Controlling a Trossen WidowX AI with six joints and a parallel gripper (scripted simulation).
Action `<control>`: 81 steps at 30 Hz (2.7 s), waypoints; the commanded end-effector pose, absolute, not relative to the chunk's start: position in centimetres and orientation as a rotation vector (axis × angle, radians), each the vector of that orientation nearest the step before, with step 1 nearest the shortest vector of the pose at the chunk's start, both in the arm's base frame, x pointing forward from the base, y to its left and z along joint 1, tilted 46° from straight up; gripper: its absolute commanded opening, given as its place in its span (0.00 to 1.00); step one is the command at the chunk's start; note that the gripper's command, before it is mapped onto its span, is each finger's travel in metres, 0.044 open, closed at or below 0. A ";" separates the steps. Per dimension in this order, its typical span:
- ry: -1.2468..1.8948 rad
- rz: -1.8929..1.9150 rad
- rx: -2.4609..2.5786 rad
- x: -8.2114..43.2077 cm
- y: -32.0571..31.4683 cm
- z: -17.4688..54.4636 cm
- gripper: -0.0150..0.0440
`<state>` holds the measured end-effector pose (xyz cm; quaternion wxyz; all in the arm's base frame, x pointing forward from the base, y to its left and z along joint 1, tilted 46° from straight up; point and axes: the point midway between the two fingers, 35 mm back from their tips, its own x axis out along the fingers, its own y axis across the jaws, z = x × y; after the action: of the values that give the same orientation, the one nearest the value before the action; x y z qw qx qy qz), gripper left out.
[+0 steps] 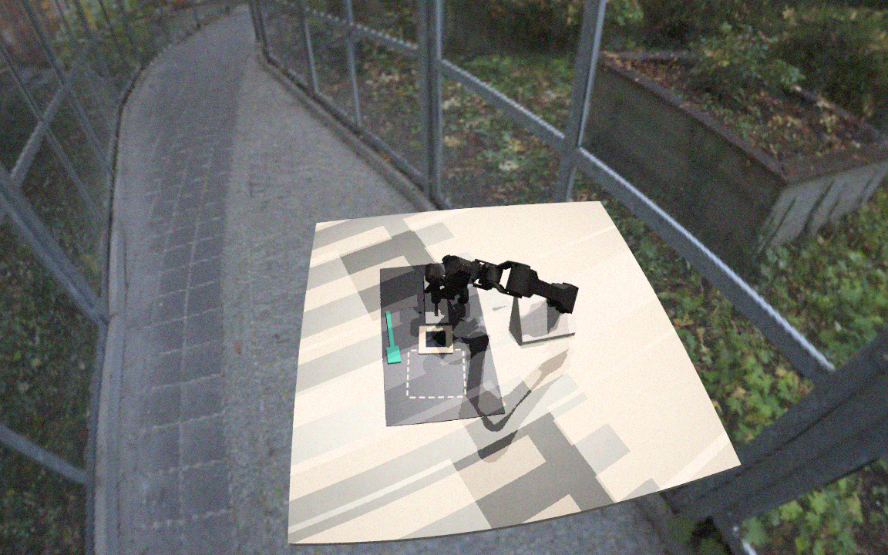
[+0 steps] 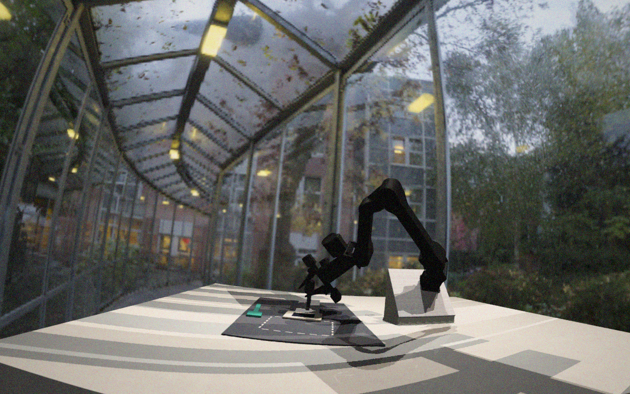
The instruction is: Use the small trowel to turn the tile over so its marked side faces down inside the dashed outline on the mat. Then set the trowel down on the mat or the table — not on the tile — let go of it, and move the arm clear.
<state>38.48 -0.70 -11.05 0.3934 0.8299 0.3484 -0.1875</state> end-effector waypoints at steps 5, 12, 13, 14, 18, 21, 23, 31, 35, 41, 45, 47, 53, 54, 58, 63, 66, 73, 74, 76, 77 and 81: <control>0.870 -0.478 2.104 38.6 -0.4 -10.9 0.25; 0.871 -0.479 2.104 38.7 0.4 -10.1 0.25; 0.871 -0.479 2.104 38.7 0.5 -10.0 0.25; 0.871 -0.479 2.104 38.7 0.6 -9.9 0.25; 0.871 -0.480 2.104 38.7 1.1 -9.4 0.25; 0.871 -0.480 2.105 38.7 1.5 -9.0 0.25; 0.871 -0.480 2.105 38.7 1.7 -8.8 0.25; 0.871 -0.479 2.106 38.7 2.6 -7.9 0.25; 0.871 -0.478 2.107 38.7 3.0 -7.5 0.25; 0.891 -0.465 2.162 38.7 2.4 -7.3 0.25; 0.904 -0.454 2.200 38.9 1.5 -6.2 0.25; 0.905 -0.453 2.203 39.0 1.3 -5.6 0.25; 0.906 -0.453 2.204 39.2 1.0 -3.8 0.25; 0.906 -0.453 2.205 39.2 1.0 -3.5 0.25; 0.906 -0.453 2.205 39.3 1.2 -2.3 0.25; 0.906 -0.453 2.205 39.5 1.7 -0.8 0.25; 0.906 -0.453 2.205 39.5 2.3 0.1 0.25; 0.907 -0.453 2.206 39.6 4.5 2.3 0.25; 0.907 -0.453 2.207 39.6 4.9 2.5 0.25; 0.907 -0.453 2.207 39.6 5.1 2.7 0.25; 0.907 -0.453 2.207 39.6 5.1 2.7 0.25; 0.907 -0.454 2.206 39.6 4.8 2.6 0.25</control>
<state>39.37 5.41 2.51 0.3470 0.8495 0.3580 -0.1725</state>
